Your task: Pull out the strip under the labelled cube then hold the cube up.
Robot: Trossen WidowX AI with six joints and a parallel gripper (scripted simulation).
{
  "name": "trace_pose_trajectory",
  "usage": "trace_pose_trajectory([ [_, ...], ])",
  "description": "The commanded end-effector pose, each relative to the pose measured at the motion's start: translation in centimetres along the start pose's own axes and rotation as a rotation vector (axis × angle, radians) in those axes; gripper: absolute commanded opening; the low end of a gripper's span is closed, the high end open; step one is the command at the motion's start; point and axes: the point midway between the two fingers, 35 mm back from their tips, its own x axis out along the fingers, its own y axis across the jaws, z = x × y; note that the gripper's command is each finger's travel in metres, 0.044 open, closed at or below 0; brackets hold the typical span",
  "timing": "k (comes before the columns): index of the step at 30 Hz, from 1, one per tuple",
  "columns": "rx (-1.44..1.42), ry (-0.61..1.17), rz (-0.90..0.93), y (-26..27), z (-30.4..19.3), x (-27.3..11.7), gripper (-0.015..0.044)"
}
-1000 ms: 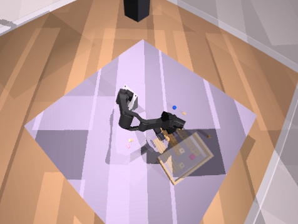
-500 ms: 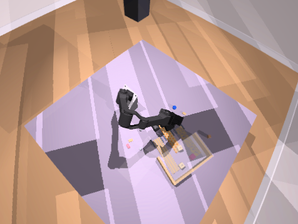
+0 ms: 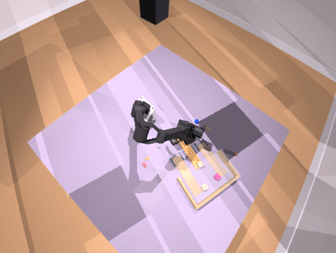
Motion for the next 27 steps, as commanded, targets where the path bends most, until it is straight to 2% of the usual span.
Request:
trace_pose_trajectory([
  [1, -0.009, 0.028, -0.003, -0.3, -1.5, 0.4, 0.0],
  [27, -0.01, 0.029, -0.003, -0.3, -5.2, 0.3, 0.0],
])
